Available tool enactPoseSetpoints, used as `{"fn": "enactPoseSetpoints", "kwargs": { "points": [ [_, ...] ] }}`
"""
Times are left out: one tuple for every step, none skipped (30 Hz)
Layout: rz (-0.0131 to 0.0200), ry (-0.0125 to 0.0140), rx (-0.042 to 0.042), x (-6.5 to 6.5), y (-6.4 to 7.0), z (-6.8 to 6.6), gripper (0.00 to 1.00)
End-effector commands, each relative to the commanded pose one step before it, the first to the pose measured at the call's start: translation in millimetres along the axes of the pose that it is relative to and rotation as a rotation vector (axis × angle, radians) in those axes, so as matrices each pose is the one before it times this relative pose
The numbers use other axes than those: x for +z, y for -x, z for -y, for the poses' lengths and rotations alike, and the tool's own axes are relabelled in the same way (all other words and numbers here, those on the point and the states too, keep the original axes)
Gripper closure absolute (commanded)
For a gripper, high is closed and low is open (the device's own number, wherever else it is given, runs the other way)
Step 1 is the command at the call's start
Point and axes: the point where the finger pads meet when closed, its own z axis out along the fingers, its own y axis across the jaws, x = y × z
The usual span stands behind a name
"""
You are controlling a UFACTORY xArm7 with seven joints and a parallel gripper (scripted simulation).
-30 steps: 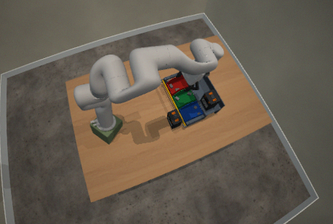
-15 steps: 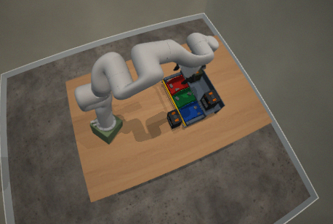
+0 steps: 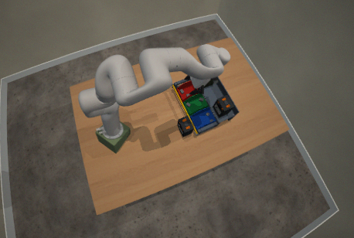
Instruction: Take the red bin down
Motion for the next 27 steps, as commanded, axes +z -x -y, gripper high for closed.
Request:
{"fn": "enactPoseSetpoints", "kwargs": {
  "points": [
    [-0.06038, -0.01340, 0.06614, 11.30, -6.71, -2.49, 0.00],
    [0.00000, 0.00000, 0.00000, 0.00, 0.00, 0.00, 0.00],
    [0.00000, 0.00000, 0.00000, 0.00, 0.00, 0.00, 0.00],
    [0.00000, 0.00000, 0.00000, 0.00, 0.00, 0.00, 0.00],
    [0.00000, 0.00000, 0.00000, 0.00, 0.00, 0.00, 0.00],
    [0.00000, 0.00000, 0.00000, 0.00, 0.00, 0.00, 0.00],
    [0.00000, 0.00000, 0.00000, 0.00, 0.00, 0.00, 0.00],
    [0.00000, 0.00000, 0.00000, 0.00, 0.00, 0.00, 0.00],
    [0.00000, 0.00000, 0.00000, 0.00, 0.00, 0.00, 0.00],
    [-0.00776, -0.00775, 0.04737, 8.72, -2.09, -2.76, 0.00],
    [-0.01336, -0.00916, 0.04941, 9.24, -2.24, -3.10, 0.00],
    [-0.01336, -0.00916, 0.04941, 9.24, -2.27, -3.07, 0.00],
    [-0.01336, -0.00916, 0.04941, 9.25, -2.30, -3.04, 0.00],
    [-0.01336, -0.00916, 0.04941, 9.25, -2.32, -3.01, 0.00],
    [0.00000, 0.00000, 0.00000, 0.00, 0.00, 0.00, 0.00],
    [0.00000, 0.00000, 0.00000, 0.00, 0.00, 0.00, 0.00],
    [0.00000, 0.00000, 0.00000, 0.00, 0.00, 0.00, 0.00],
    [0.00000, 0.00000, 0.00000, 0.00, 0.00, 0.00, 0.00],
    [0.00000, 0.00000, 0.00000, 0.00, 0.00, 0.00, 0.00],
    [0.00000, 0.00000, 0.00000, 0.00, 0.00, 0.00, 0.00],
    [0.00000, 0.00000, 0.00000, 0.00, 0.00, 0.00, 0.00],
    [0.00000, 0.00000, 0.00000, 0.00, 0.00, 0.00, 0.00],
    [0.00000, 0.00000, 0.00000, 0.00, 0.00, 0.00, 0.00],
    [0.00000, 0.00000, 0.00000, 0.00, 0.00, 0.00, 0.00],
    [0.00000, 0.00000, 0.00000, 0.00, 0.00, 0.00, 0.00],
    [0.00000, 0.00000, 0.00000, 0.00, 0.00, 0.00, 0.00],
    [-0.00922, -0.00793, 0.04721, 9.49, -2.39, -3.01, 0.00]
  ]
}}
